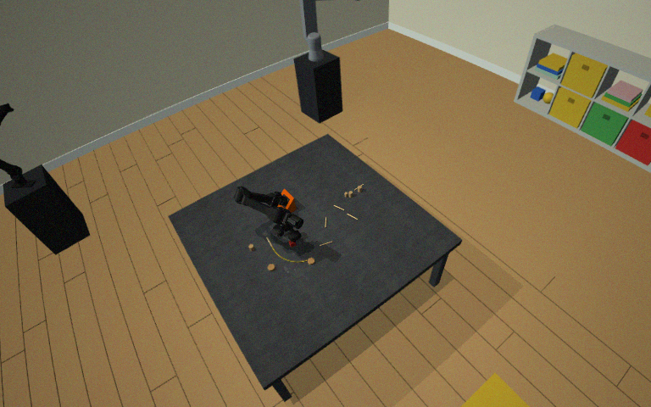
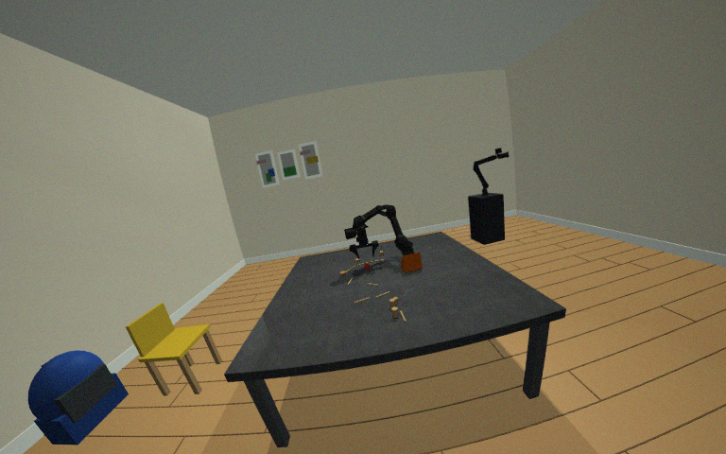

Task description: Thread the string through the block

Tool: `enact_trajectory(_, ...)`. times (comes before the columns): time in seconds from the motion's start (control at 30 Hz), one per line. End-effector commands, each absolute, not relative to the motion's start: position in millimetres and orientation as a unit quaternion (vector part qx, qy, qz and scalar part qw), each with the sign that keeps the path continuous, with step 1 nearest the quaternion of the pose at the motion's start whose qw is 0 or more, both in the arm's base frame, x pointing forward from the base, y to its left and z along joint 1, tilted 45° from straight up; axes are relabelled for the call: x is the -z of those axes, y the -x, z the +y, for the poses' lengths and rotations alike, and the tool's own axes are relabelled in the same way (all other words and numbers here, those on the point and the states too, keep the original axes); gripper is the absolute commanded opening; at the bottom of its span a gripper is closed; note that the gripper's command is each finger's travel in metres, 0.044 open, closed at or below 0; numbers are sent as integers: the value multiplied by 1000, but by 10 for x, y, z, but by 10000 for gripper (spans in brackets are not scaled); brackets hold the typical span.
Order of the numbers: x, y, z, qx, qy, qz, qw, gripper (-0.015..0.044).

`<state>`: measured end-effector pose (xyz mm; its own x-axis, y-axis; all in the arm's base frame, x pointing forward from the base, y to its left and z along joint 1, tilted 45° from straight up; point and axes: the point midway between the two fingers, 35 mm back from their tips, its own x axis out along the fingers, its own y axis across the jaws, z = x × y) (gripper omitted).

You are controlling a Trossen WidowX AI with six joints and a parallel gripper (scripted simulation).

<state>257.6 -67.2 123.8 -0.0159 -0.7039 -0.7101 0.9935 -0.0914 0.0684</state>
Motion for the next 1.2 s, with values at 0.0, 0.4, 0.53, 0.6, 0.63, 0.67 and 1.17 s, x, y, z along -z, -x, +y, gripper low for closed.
enact_trajectory(0.0,-1272,-2608,-661,680,-340,203,617,440)
enact_trajectory(0.4,-1272,-2608,-661,680,-340,203,617,256)
enact_trajectory(0.53,-1272,-2608,-661,680,-340,203,617,243)
enact_trajectory(0.6,-1272,-2608,-661,680,-340,203,617,243)
enact_trajectory(0.63,-1272,-2608,-661,680,-340,203,617,243)
enact_trajectory(0.67,-1272,-2608,-661,680,-340,203,617,243)
enact_trajectory(1.17,-1146,-2621,-777,680,-341,203,616,243)
